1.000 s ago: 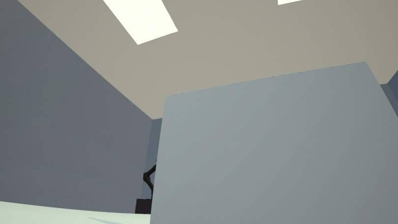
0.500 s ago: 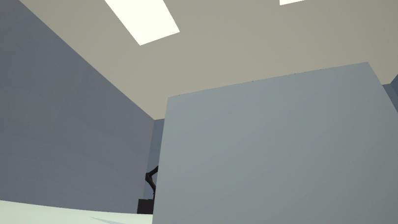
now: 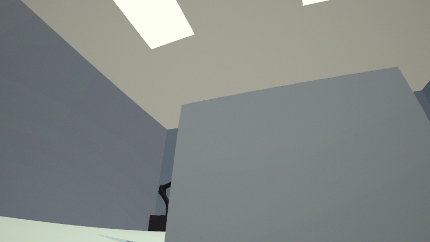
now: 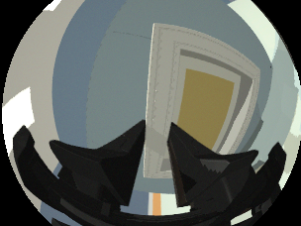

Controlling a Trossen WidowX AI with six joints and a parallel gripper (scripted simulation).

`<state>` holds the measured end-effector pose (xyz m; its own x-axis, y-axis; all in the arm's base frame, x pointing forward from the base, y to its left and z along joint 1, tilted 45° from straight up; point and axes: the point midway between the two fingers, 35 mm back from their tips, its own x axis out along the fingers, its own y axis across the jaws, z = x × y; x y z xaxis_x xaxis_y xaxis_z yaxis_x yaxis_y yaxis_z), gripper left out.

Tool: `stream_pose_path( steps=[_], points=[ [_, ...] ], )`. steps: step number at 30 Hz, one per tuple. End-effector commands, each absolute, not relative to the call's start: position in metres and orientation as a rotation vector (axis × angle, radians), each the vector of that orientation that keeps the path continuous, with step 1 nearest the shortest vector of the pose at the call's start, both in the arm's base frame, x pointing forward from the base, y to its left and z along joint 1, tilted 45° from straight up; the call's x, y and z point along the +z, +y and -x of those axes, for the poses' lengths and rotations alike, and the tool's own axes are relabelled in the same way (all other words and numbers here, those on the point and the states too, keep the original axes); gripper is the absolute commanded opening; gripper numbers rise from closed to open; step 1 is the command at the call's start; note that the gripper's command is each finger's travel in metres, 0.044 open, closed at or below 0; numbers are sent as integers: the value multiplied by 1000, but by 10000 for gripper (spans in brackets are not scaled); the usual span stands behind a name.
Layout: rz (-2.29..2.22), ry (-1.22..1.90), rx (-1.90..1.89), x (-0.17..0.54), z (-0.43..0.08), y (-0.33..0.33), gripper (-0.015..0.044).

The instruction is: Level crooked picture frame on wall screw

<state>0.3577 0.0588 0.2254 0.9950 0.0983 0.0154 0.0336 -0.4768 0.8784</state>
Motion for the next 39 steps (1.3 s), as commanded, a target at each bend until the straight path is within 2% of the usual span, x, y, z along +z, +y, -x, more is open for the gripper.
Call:
stream_pose_path(
  steps=[1,39],
  points=[
    [-2068,94,78,226,-358,59,0],
    [-2237,103,71,224,-358,59,0]
  ],
)
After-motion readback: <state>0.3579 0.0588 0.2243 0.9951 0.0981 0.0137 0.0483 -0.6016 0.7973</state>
